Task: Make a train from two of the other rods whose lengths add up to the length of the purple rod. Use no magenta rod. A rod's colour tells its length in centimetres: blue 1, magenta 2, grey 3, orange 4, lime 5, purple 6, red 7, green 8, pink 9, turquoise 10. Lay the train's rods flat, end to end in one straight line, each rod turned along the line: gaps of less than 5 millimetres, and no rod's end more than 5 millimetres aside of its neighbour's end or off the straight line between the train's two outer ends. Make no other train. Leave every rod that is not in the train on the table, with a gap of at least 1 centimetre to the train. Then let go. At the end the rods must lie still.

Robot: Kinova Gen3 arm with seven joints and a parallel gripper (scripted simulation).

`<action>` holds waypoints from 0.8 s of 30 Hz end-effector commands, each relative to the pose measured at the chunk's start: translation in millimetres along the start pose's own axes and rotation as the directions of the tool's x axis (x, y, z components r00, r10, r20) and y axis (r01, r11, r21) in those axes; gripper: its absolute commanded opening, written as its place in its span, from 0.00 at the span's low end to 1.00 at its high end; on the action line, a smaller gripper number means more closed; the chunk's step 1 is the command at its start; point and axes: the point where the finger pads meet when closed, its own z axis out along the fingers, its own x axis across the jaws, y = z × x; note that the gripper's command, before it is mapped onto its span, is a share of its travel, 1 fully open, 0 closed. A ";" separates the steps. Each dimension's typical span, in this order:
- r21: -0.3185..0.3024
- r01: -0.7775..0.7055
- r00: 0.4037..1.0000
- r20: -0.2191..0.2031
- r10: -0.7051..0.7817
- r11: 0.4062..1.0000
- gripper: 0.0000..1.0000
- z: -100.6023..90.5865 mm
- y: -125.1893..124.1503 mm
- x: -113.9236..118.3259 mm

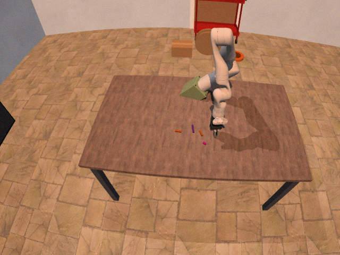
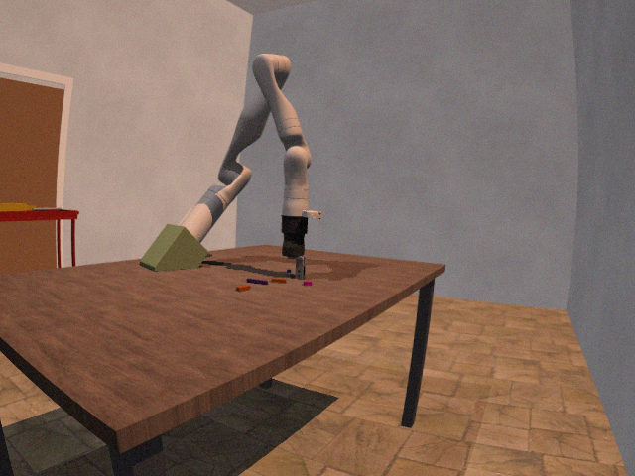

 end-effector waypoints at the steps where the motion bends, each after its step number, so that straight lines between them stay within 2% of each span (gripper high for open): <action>1: 0.001 0.000 1.000 -0.001 0.000 1.000 0.36 -0.4 -0.3 0.3; 4: 0.001 0.000 1.000 -0.001 0.000 1.000 0.36 -0.4 -0.3 0.3; 5: 0.001 0.000 1.000 -0.001 0.000 1.000 0.42 -0.4 -0.3 0.3; 7: 0.001 0.000 1.000 -0.001 0.000 1.000 0.42 -0.4 -0.3 0.3; 8: 0.001 0.000 1.000 -0.001 0.000 1.000 0.48 -0.4 -0.3 0.3; 10: 0.001 0.000 1.000 -0.001 0.000 1.000 0.48 -0.4 -0.3 0.3; 11: 0.001 0.000 1.000 -0.001 0.000 1.000 0.54 -0.4 -0.3 0.3; 24: 0.001 0.000 1.000 -0.001 0.000 1.000 0.54 -1.0 -0.3 0.3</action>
